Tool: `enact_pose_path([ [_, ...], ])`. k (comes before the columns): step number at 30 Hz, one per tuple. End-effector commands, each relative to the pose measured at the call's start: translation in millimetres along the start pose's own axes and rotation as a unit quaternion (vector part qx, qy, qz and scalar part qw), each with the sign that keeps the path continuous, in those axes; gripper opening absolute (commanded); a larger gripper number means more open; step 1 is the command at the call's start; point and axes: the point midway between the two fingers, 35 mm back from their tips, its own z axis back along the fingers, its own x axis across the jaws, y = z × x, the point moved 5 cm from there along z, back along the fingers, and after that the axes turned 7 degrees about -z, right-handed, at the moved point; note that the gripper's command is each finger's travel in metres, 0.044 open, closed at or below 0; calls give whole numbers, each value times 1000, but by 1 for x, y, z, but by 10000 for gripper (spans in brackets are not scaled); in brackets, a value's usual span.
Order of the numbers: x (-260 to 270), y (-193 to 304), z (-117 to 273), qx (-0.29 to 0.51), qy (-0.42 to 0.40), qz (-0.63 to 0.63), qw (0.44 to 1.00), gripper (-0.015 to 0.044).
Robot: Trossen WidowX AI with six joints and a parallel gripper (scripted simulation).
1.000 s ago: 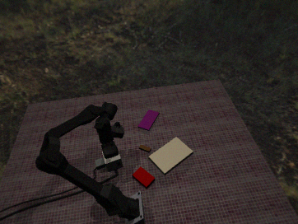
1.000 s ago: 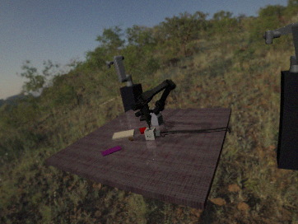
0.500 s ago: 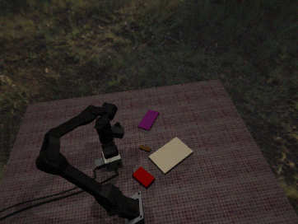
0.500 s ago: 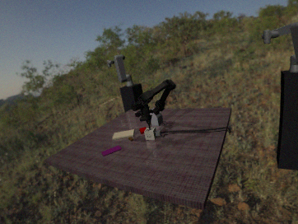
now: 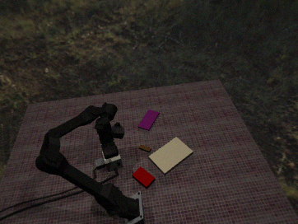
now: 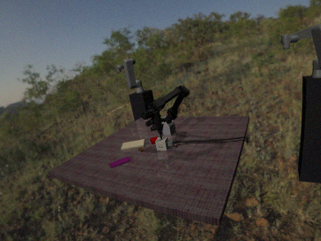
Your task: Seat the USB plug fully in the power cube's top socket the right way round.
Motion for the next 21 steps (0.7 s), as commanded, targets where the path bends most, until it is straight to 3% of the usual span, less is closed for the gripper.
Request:
enact_pose_path([
  [1, 0, 0, -1, 2, -1, -1, 1000, 0],
  [21, 0, 0, -3, 2, -1, -1, 1000, 0],
])
